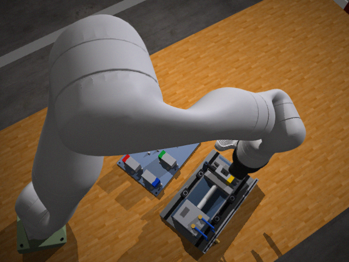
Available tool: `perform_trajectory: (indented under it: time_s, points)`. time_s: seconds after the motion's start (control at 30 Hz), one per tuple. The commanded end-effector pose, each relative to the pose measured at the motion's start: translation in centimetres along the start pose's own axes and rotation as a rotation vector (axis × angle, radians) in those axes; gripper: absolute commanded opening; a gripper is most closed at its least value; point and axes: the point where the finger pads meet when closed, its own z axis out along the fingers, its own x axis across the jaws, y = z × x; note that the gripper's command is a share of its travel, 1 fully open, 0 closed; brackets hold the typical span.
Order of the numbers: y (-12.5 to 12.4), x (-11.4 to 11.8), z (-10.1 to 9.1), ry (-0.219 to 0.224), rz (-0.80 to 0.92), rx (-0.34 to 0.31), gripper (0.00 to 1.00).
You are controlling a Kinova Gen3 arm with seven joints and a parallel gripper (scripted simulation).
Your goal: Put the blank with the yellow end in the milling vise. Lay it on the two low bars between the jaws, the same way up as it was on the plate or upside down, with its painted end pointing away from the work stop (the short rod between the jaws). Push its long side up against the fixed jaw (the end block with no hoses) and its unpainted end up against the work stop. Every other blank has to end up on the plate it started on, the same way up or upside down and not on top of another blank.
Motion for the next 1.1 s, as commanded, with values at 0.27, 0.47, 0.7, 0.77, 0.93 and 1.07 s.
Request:
perform_trajectory:
  time_s: [0.27,0.47,0.7,0.77,0.93,1.07]
  points:
    - [0.05,-0.08,0.23,0.000,0.001,-0.001,1.00]
    - [0.05,-0.08,0.27,0.000,0.001,-0.001,1.00]
    - [0.05,-0.11,0.36,0.000,0.001,-0.001,1.00]
    - [0.05,-0.12,0.39,0.000,0.001,-0.001,1.00]
    - [0.06,-0.13,0.44,-0.001,0.001,-0.001,1.00]
    - [0.06,-0.12,0.42,0.000,0.001,-0.001,1.00]
